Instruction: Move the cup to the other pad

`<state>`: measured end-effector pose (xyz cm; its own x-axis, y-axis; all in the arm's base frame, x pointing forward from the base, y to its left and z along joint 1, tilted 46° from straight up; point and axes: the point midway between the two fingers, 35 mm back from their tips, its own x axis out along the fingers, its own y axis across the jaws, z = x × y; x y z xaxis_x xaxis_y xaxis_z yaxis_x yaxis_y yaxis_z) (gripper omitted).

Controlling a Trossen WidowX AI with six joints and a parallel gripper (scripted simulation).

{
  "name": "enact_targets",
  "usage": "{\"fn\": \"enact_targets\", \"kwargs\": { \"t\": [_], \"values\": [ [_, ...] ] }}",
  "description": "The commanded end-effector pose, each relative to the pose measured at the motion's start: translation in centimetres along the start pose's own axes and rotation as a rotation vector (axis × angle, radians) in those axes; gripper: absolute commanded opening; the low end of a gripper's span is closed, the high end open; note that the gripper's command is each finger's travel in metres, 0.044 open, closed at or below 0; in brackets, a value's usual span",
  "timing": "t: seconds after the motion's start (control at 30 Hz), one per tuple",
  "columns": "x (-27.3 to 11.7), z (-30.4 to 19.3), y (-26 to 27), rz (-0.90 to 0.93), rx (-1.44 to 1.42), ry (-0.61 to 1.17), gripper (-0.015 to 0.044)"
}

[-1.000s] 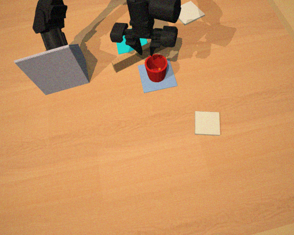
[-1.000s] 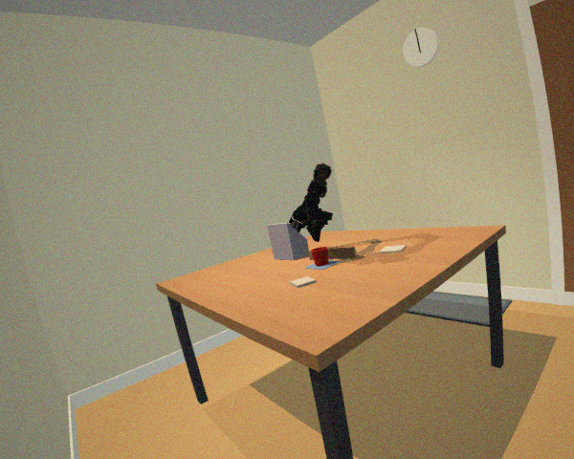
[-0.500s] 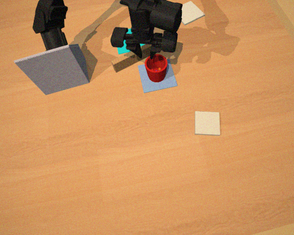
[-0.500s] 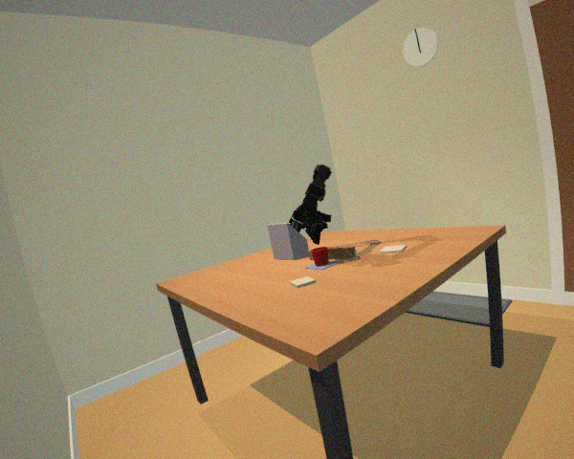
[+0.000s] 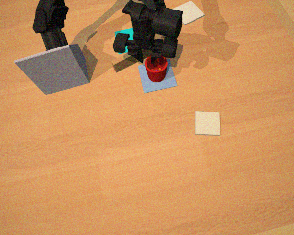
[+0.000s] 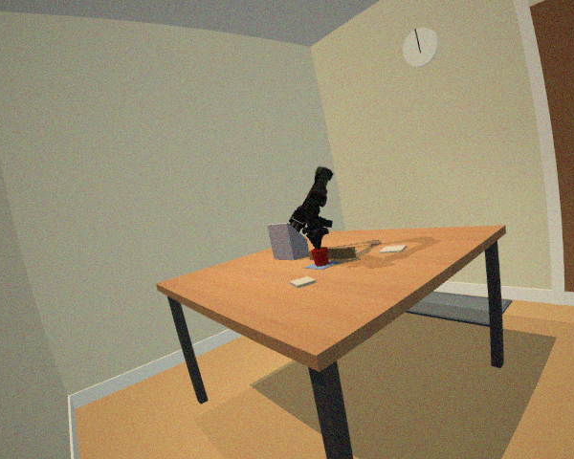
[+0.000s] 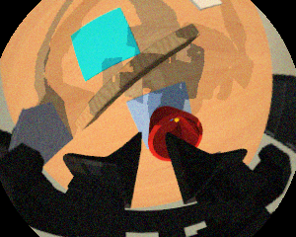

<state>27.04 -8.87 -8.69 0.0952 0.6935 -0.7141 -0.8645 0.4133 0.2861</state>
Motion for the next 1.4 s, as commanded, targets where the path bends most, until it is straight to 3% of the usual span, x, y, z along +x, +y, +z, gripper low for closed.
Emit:
{"fn": "enact_targets", "kwargs": {
  "t": [0.0, 0.63, 0.73, 1.07, 1.37],
  "values": [
    [0.7, -0.1, 0.1, 0.004, 0.008, -0.005, 0.0148],
    [3.2, 0.1, 0.3, 0.005, 0.008, -0.007, 0.0148],
    [3.1, 0.1, 0.2, 0.005, 0.000, -0.003, 0.0069],
    [3.1, 0.1, 0.2, 0.005, 0.000, -0.003, 0.0002],
    [1.3, 0.1, 0.0, 0.003, 0.002, -0.002, 0.0000]
  ]
}}
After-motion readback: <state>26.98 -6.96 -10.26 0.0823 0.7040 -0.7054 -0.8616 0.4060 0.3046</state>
